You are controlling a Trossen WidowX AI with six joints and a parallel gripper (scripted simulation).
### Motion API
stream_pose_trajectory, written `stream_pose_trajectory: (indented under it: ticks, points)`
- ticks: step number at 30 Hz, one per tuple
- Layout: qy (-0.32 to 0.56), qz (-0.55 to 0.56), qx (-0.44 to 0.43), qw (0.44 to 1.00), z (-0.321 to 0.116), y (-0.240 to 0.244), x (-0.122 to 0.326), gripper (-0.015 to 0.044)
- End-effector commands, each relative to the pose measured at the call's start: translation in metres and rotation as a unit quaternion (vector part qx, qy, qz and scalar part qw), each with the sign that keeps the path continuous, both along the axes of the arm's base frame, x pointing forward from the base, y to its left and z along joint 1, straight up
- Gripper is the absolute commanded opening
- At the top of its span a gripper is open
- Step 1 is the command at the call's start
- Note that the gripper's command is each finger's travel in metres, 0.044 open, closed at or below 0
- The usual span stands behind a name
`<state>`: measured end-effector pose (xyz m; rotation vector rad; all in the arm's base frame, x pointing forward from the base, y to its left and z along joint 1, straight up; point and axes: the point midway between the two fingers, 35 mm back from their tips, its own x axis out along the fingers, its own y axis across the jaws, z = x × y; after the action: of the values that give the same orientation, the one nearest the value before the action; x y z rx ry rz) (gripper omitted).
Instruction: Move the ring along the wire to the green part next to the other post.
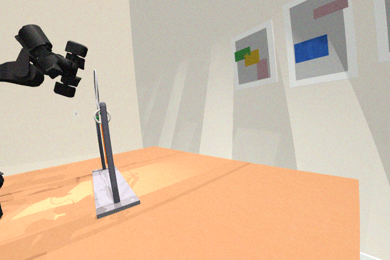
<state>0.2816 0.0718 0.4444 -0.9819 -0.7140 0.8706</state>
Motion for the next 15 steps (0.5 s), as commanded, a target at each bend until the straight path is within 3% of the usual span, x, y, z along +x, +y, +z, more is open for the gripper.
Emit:
stream_pose_trajectory:
  ticks: [1,15]
  points:
    - [0.073,-0.052,0.04,0.995,-0.031,-0.026,0.006,0.016]
    - [0.289,-0.239,0.229,0.898,-0.154,-0.118,-0.005,0.016]
